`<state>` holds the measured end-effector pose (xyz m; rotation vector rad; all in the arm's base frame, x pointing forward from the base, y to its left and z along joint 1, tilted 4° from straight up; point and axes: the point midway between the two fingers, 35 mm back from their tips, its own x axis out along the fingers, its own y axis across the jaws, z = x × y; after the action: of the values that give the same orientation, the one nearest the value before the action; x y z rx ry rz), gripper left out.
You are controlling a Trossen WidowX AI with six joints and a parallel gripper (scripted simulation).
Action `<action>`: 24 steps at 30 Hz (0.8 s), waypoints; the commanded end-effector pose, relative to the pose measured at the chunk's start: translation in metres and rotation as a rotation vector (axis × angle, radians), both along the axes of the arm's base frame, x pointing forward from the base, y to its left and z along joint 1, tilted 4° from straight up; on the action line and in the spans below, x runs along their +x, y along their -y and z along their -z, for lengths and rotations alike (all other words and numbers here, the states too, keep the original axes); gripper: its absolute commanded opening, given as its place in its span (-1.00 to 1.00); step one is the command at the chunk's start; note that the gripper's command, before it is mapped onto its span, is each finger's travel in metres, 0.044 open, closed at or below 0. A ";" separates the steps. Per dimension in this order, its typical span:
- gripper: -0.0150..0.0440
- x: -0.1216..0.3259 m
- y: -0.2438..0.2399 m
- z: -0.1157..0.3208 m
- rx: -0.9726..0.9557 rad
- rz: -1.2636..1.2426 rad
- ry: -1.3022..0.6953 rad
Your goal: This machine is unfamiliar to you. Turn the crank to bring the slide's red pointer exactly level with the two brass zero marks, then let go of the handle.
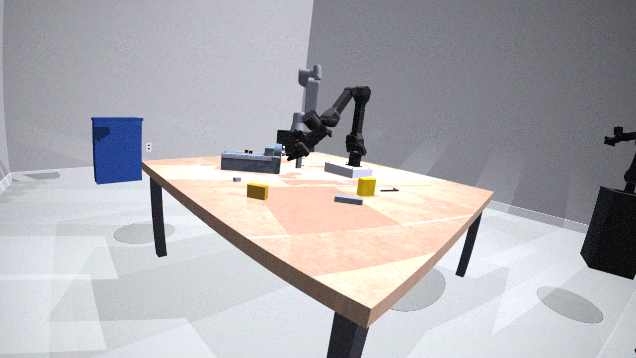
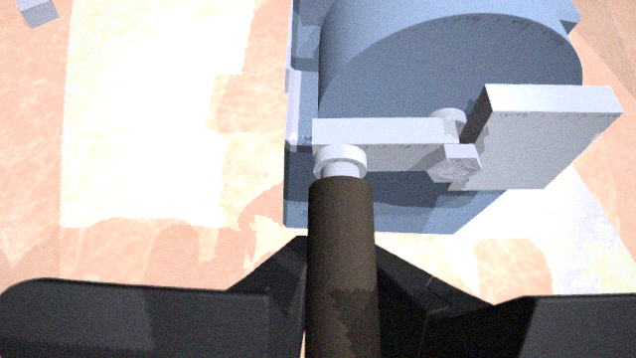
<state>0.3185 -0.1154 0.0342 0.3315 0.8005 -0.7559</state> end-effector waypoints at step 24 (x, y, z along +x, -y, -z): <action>-0.49 -0.013 0.014 -0.034 -0.006 0.000 0.016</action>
<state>0.3104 -0.1248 0.0626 0.3371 0.7903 -0.7452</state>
